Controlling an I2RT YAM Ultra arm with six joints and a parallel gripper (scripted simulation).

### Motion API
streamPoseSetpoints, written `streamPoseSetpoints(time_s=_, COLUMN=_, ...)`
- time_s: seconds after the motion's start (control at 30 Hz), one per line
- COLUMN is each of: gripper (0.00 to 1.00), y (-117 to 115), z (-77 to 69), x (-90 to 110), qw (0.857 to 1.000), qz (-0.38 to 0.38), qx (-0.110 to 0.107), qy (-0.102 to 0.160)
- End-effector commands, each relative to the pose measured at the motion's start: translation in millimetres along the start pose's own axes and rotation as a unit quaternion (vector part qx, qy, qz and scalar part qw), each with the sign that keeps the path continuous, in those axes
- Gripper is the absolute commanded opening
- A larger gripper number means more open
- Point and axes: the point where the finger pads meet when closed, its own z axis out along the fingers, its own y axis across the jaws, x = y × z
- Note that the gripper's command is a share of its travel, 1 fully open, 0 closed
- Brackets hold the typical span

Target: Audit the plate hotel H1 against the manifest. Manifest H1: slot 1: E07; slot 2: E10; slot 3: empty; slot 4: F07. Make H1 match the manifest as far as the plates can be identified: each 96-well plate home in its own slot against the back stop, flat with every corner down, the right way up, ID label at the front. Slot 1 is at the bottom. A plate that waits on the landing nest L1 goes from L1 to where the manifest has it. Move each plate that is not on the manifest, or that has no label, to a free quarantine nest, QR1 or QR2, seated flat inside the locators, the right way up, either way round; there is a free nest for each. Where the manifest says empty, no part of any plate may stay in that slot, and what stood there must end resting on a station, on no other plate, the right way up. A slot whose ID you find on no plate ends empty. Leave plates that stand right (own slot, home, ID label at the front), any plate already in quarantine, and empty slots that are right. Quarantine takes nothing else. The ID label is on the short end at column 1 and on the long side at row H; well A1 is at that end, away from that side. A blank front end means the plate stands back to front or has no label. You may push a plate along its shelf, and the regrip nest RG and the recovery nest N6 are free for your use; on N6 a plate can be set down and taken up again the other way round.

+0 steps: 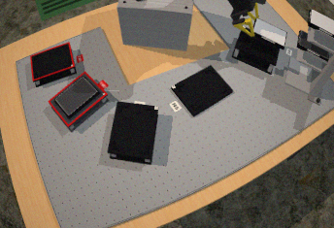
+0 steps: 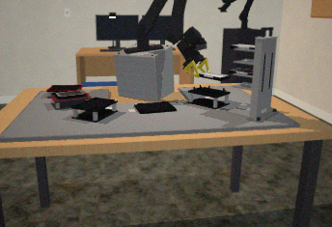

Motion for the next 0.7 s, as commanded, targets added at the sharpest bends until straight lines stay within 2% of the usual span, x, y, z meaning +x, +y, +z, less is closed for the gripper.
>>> streamPoseSetpoints(time_s=0.0, gripper=0.86, y=2, z=6.4, x=-23, qw=0.999, qz=0.011, qx=-0.002, qy=-0.031)
streamPoseSetpoints(time_s=0.1, gripper=0.86, y=5, z=6.0, x=-25, qw=0.999, qz=0.007, qx=-0.005, qy=-0.032)
streamPoseSetpoints(time_s=0.2, gripper=0.86, y=1, z=9.1, x=-21, qw=1.0, qz=0.006, qx=-0.001, qy=-0.02)
streamPoseSetpoints(time_s=0.63, gripper=0.86, y=2, z=16.2, x=-30, qw=1.0, qz=0.006, qx=-0.003, qy=-0.021)
streamPoseSetpoints(time_s=0.67, gripper=0.86, y=3, z=16.1, x=-35, qw=1.0, qz=0.007, qx=-0.003, qy=-0.03)
